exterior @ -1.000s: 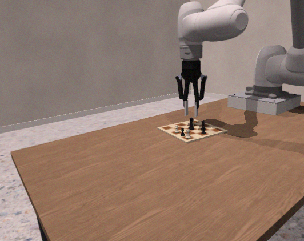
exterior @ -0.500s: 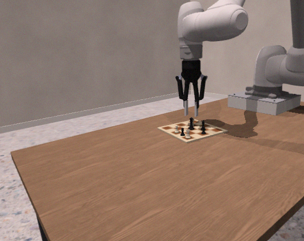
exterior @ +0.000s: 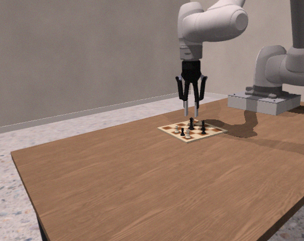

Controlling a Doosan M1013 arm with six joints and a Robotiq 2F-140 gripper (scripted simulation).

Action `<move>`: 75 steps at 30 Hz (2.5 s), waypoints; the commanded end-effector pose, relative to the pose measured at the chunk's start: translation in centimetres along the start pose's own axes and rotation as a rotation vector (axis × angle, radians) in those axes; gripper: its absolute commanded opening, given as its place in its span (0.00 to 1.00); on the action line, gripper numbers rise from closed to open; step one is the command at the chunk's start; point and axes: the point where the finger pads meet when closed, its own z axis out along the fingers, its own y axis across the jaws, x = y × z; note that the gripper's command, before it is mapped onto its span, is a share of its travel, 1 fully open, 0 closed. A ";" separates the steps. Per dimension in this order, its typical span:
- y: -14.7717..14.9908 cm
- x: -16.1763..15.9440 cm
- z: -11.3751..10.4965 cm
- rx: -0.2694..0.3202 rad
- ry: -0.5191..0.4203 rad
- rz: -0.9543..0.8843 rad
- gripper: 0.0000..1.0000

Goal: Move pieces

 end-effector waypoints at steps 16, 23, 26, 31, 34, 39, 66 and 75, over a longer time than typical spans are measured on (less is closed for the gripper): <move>0.0 0.0 3.1 0.000 0.000 0.000 0.25; 0.0 0.0 3.7 0.000 0.000 0.000 0.25; 0.0 0.0 3.8 0.000 0.000 0.000 0.25; 0.0 0.0 3.8 0.000 0.000 0.000 0.25; 0.0 0.0 3.8 0.000 0.000 0.000 0.25; 0.0 0.0 3.8 0.000 0.000 0.000 0.25; 0.0 0.0 3.8 0.000 0.000 0.000 0.00; 0.0 0.0 3.8 0.000 0.000 0.000 0.00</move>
